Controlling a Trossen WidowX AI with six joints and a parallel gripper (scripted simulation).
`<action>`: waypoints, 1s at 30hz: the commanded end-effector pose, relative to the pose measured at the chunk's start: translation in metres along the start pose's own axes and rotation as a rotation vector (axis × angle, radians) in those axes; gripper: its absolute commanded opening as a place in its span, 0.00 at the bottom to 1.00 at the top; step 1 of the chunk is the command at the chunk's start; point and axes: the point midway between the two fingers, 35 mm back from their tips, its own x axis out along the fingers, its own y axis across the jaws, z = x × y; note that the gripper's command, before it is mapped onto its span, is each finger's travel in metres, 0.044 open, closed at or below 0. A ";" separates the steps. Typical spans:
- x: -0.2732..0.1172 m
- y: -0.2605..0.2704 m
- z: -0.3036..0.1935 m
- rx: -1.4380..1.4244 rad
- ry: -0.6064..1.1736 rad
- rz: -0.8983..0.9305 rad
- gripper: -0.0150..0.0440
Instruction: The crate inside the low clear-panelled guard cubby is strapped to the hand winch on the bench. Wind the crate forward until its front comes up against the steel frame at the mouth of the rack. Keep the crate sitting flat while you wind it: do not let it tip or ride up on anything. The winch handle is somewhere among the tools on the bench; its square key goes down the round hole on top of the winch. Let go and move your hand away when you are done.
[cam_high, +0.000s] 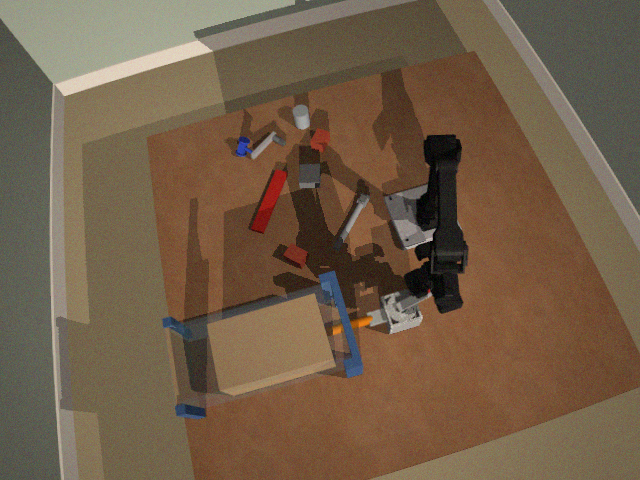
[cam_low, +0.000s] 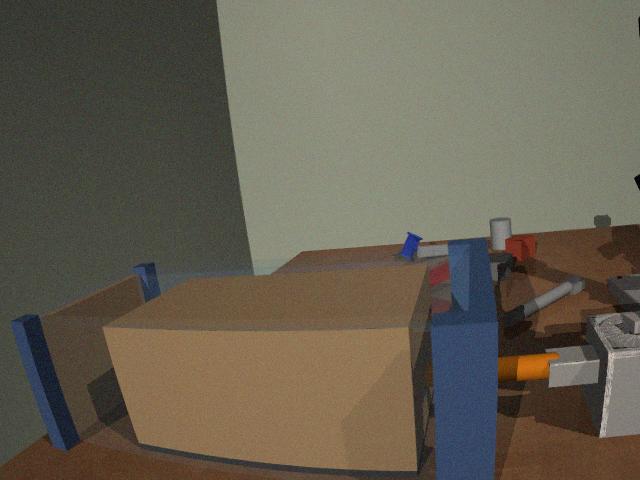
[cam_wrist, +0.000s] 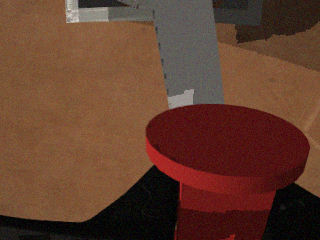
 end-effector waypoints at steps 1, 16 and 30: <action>0.002 -0.018 0.005 0.011 -0.003 -0.032 0.25; 0.001 -0.032 0.013 0.011 -0.004 -0.033 0.25; 0.001 -0.043 0.021 0.011 -0.005 -0.034 0.25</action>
